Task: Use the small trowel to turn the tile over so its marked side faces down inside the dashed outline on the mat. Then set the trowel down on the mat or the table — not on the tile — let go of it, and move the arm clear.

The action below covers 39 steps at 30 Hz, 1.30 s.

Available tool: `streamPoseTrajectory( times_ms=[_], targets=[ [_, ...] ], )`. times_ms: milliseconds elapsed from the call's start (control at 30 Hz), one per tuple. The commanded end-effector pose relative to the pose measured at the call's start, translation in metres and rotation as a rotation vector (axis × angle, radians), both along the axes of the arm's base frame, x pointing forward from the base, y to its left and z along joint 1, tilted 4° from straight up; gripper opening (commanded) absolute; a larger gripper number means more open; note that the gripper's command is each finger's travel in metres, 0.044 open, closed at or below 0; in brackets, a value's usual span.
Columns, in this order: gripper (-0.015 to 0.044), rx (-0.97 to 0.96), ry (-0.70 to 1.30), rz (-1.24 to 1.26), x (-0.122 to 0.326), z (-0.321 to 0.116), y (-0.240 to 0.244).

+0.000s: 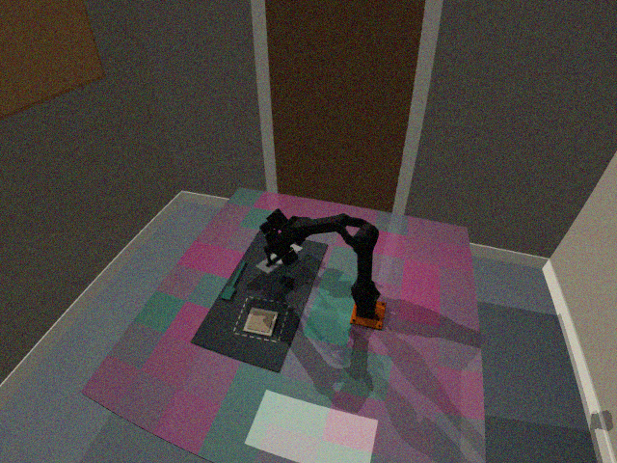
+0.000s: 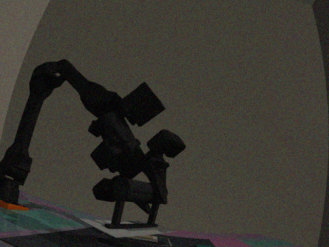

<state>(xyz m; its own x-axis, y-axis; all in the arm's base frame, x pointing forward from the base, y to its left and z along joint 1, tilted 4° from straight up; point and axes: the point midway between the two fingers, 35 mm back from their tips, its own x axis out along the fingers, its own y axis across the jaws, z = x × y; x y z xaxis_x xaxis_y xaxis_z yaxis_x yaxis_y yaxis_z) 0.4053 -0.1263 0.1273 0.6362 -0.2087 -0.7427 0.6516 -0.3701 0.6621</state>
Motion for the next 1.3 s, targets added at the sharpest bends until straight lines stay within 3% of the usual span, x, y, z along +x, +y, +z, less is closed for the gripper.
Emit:
streamPoseTrajectory(
  times_ms=[0, 800, 1267],
  targets=[
    [0.0, -0.008, -0.006, -0.124, 0.006, 0.004, -0.018],
    [0.0, -0.107, -0.034, -0.875, 0.01, -0.021, -0.111],
    [0.0, -0.113, -0.038, -0.895, 0.01, -0.021, -0.114]
  ],
)
